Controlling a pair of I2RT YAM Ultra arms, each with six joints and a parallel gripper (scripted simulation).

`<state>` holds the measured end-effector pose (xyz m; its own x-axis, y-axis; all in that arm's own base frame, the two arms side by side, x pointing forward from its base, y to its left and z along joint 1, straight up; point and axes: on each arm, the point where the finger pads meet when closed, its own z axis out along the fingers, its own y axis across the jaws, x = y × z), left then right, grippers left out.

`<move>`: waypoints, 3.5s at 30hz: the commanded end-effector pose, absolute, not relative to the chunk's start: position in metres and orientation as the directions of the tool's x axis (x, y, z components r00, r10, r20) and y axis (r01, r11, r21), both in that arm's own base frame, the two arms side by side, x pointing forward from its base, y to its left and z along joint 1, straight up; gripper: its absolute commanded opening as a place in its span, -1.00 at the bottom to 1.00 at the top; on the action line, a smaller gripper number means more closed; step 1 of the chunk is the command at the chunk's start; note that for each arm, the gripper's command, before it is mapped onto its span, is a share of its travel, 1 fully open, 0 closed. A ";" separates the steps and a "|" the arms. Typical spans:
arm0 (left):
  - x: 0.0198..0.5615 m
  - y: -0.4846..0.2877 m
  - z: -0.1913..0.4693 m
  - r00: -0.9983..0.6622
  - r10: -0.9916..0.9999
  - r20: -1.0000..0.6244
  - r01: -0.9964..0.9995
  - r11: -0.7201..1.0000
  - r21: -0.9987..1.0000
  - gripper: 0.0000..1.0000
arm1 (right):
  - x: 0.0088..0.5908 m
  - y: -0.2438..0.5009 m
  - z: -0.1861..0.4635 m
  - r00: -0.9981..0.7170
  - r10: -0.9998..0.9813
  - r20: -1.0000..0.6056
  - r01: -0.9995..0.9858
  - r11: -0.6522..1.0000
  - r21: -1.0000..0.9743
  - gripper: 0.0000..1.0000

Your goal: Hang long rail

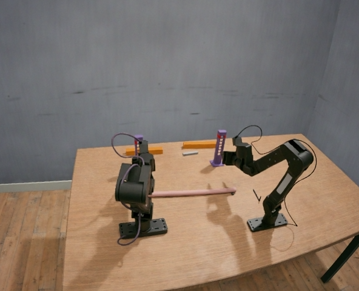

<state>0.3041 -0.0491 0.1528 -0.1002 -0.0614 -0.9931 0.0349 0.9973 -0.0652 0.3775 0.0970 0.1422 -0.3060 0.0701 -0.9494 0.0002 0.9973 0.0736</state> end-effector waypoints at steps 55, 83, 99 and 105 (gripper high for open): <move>0.243 -0.109 0.035 0.015 0.999 -0.045 0.996 -0.019 -0.089 -0.04 | 0.297 0.141 0.042 -0.209 -0.978 -0.030 -0.975 0.205 0.089 -0.04; 0.213 -0.101 0.024 0.143 0.990 -0.011 0.932 -0.138 -0.334 -0.04 | 0.259 0.163 0.045 -0.062 -0.998 -0.013 -0.965 0.056 0.255 -0.04; 0.205 -0.101 0.003 0.137 0.991 -0.007 0.931 -0.131 -0.342 -0.04 | 0.253 0.168 0.021 -0.060 -0.998 -0.011 -0.965 0.055 0.256 -0.04; 0.203 -0.101 -0.002 0.138 0.990 -0.007 0.930 -0.132 -0.342 -0.04 | 0.251 0.168 0.013 -0.060 -0.998 -0.013 -0.966 0.055 0.254 -0.04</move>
